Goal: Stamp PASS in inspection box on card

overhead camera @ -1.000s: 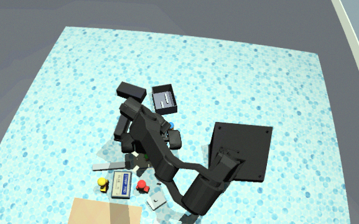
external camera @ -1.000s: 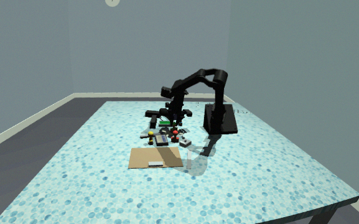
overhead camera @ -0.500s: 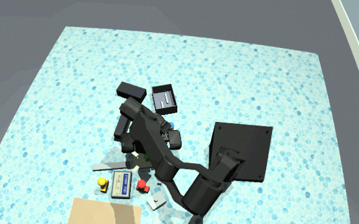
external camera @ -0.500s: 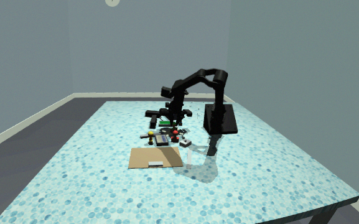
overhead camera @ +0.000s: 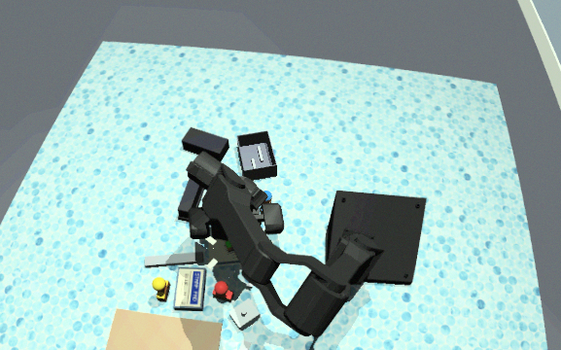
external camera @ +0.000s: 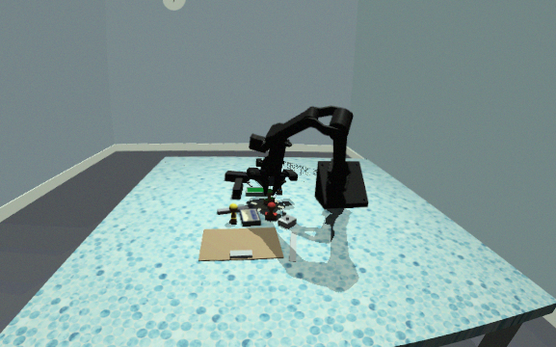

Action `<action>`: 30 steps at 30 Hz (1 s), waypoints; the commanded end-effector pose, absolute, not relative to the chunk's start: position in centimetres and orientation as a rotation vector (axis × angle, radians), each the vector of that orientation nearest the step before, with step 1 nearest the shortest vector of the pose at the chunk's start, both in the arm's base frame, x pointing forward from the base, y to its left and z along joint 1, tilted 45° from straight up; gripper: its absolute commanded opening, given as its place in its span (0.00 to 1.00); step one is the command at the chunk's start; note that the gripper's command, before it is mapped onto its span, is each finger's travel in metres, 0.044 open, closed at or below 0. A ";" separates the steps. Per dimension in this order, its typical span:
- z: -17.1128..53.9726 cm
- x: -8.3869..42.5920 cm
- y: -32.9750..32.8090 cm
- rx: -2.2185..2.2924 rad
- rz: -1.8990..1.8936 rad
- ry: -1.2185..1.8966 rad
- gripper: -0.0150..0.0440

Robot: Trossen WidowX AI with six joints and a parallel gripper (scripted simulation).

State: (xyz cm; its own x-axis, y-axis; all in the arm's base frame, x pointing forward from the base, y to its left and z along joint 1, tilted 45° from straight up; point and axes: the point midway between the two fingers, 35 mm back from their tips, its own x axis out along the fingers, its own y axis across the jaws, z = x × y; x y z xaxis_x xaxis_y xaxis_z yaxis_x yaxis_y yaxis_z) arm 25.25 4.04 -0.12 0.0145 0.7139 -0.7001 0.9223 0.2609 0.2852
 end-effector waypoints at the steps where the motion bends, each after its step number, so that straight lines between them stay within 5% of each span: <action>1: -0.2 25.2 4.1 1.508 -0.335 1.756 0.25; 30: 1.4 25.6 2.5 1.507 -0.338 1.755 0.25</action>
